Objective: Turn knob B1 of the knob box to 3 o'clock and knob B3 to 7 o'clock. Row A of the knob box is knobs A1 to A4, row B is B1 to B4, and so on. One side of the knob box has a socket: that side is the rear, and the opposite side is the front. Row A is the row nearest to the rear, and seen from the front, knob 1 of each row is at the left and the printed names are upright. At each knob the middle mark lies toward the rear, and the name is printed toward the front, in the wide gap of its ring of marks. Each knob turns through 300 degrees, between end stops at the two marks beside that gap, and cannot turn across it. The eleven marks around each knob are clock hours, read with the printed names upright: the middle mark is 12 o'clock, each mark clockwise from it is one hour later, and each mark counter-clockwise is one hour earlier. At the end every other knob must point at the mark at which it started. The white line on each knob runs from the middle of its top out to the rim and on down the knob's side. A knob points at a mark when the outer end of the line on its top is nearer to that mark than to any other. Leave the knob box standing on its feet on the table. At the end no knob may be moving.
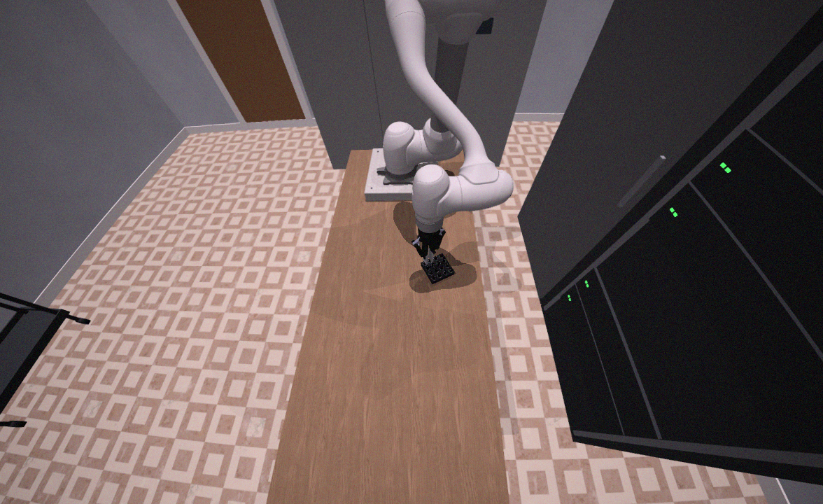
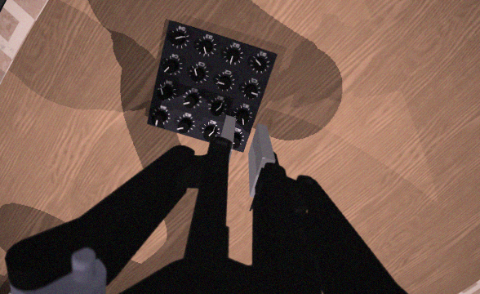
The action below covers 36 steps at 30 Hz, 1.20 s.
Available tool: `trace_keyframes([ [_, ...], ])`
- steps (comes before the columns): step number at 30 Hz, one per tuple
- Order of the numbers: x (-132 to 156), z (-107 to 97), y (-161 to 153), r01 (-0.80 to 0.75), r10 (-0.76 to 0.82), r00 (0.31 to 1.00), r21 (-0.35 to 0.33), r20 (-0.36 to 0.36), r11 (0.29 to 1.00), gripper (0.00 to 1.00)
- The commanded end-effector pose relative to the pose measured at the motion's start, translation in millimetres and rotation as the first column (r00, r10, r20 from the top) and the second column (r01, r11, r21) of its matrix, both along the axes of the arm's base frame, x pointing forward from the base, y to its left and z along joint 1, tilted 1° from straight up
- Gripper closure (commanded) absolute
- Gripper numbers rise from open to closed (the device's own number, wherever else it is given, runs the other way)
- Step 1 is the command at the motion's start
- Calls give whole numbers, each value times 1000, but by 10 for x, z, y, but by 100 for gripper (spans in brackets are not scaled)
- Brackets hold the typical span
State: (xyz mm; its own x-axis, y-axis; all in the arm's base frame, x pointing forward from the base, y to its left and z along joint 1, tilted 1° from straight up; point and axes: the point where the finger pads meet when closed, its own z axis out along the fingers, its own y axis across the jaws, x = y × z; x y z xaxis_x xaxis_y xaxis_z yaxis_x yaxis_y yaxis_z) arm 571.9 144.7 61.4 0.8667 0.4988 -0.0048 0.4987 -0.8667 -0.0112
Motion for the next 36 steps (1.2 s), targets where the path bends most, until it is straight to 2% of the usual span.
trace_keyframes([
  [1, 0, 1, 0, 0, 0, 1000, 0, 0, 1000, 88],
  [17, 0, -34, 0, 0, 0, 1000, 0, 0, 1000, 88],
  [36, -2, -228, 1, 0, 0, 1000, 0, 0, 1000, 88],
])
